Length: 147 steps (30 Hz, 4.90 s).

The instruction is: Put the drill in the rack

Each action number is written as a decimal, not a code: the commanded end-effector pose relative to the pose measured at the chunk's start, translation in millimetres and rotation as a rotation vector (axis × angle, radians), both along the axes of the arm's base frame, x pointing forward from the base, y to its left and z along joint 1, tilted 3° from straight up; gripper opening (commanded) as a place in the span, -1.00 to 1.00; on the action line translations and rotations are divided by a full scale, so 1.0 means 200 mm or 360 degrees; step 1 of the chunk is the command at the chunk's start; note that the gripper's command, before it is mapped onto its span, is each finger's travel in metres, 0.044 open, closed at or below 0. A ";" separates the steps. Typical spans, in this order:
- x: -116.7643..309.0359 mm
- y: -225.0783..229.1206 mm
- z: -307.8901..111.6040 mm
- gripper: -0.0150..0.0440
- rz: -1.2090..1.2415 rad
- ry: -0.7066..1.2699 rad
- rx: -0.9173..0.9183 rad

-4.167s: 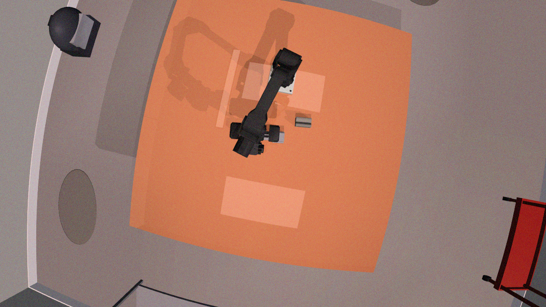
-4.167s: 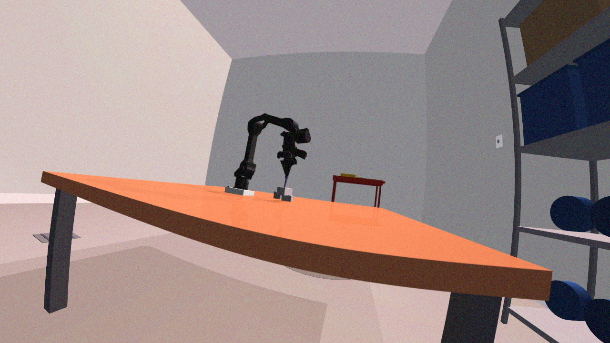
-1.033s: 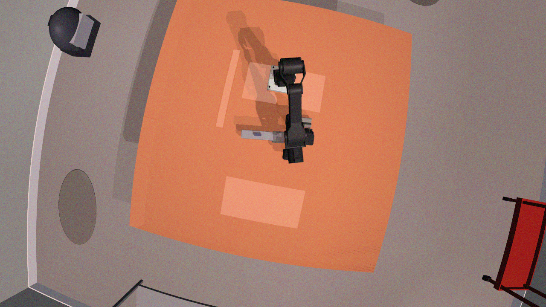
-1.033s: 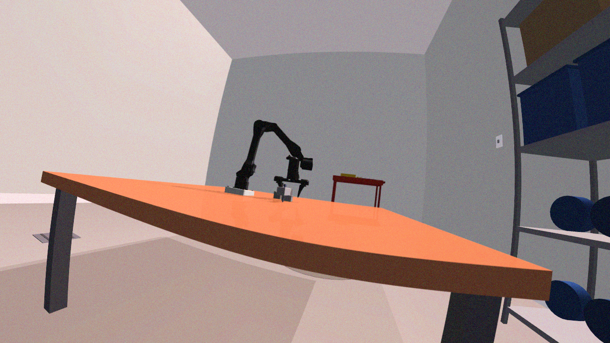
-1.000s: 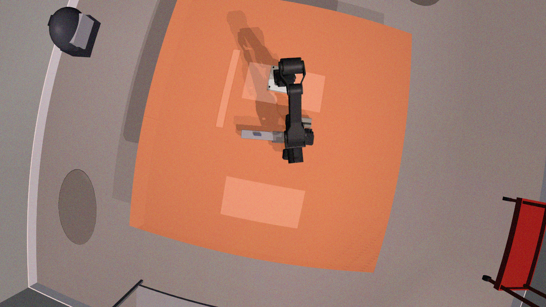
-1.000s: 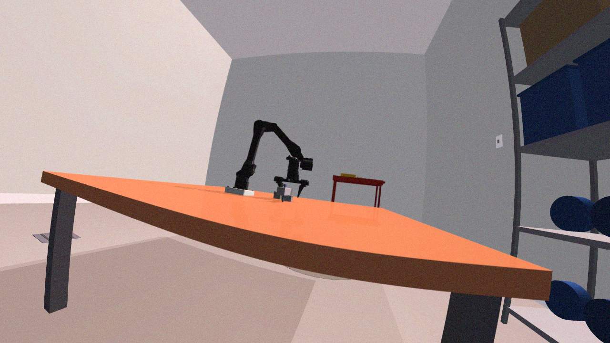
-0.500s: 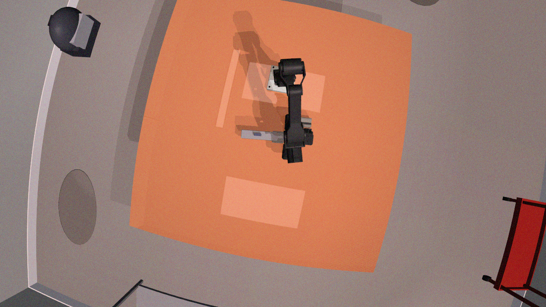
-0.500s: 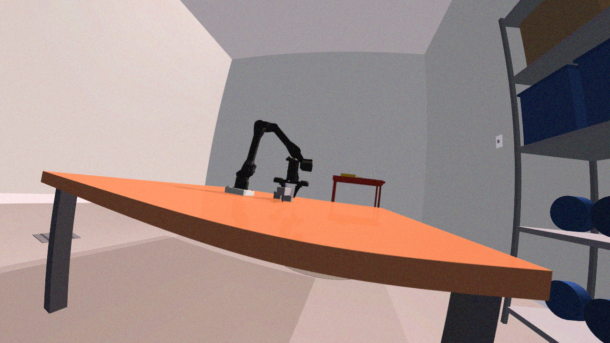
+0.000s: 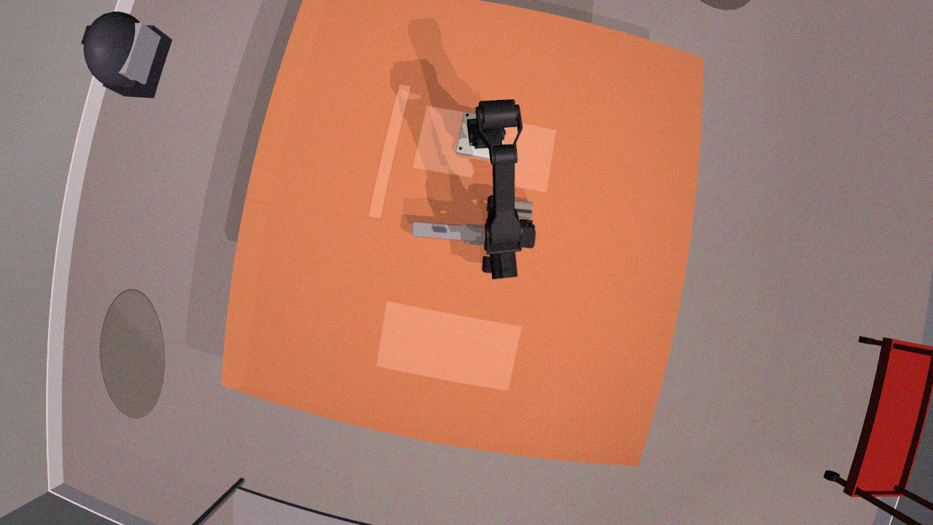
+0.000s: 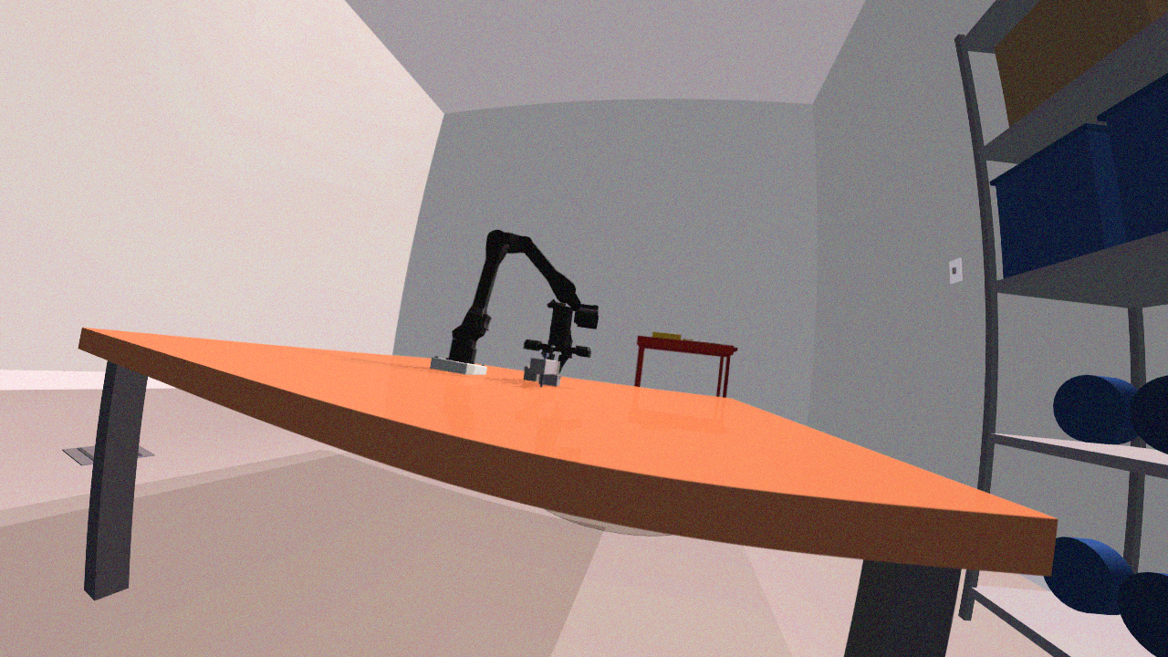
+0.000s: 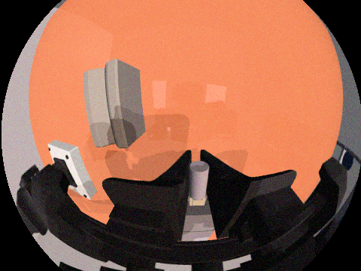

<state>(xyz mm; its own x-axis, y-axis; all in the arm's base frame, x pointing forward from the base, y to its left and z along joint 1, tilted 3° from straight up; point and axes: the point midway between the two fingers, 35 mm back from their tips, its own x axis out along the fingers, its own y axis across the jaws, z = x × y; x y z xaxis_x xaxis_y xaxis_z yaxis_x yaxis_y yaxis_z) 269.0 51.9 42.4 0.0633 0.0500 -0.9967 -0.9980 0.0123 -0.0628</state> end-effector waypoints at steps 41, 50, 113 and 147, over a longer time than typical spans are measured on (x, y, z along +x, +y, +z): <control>0.00 0.20 0.01 0.31 0.0010 0.0002 0.0005; 0.00 0.18 0.00 1.00 0.0004 -0.0003 0.0006; 0.00 0.13 -0.01 -0.49 0.0003 -0.0003 0.0004; 0.00 0.20 0.00 -0.49 0.0003 -0.0003 0.0006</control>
